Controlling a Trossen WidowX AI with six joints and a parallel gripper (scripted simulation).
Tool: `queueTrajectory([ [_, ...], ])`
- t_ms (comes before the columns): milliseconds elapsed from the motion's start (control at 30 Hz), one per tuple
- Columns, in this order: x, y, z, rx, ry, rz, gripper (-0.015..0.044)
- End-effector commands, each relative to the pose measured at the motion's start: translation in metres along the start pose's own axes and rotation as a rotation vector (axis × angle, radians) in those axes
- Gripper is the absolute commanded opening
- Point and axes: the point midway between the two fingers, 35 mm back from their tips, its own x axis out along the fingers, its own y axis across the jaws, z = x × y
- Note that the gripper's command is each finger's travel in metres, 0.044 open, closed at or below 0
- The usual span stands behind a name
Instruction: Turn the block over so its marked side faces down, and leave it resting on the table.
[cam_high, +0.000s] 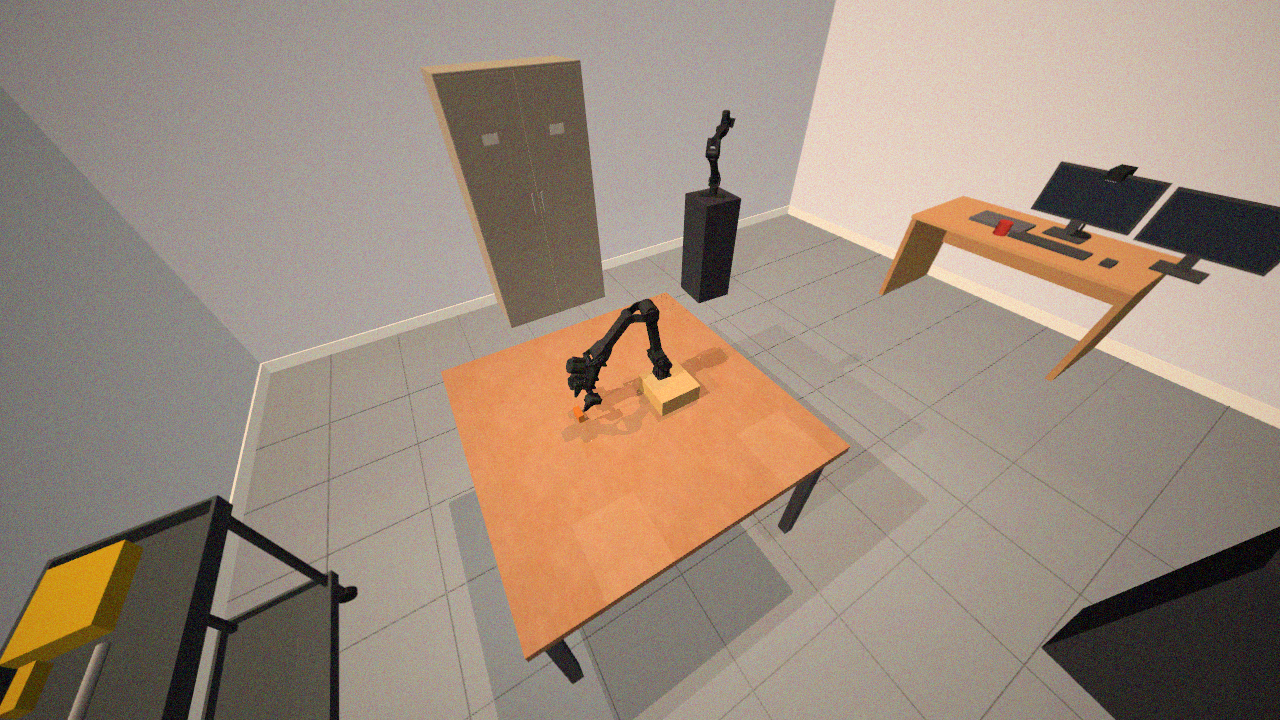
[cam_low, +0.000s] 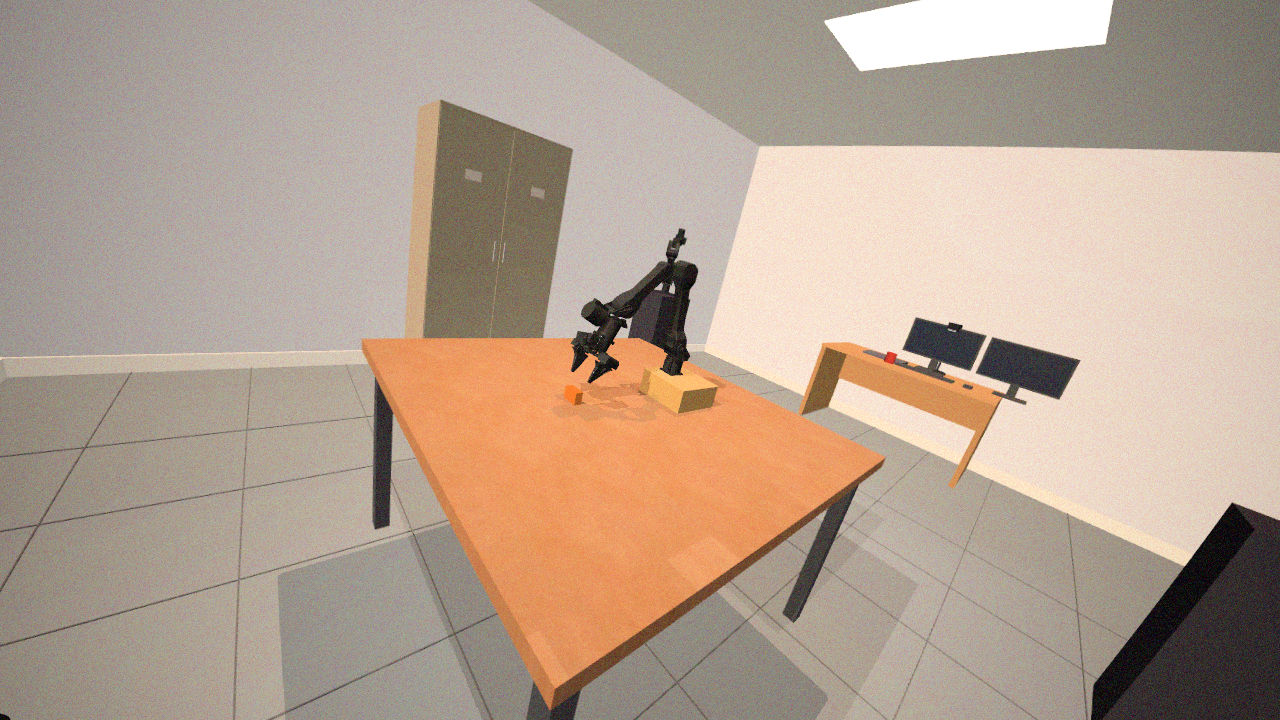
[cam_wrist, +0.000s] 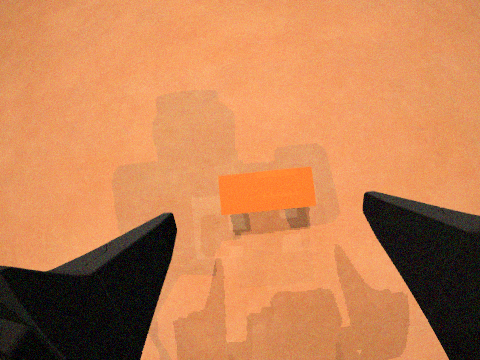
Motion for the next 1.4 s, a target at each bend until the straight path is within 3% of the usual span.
queueTrajectory([
  [0, -0.001, -0.002, 0.017, -0.003, 0.102, -0.007, 0.0440],
  [400, -0.015, -0.001, 0.039, -0.007, 0.448, -0.010, 0.0440],
  [567, -0.013, -0.001, 0.038, -0.007, 0.453, -0.010, 0.0440],
  [700, 0.016, -0.002, 0.024, -0.007, 0.453, -0.010, 0.0440],
  [1367, 0.041, -0.002, 0.011, -0.008, 0.453, -0.010, 0.0440],
])
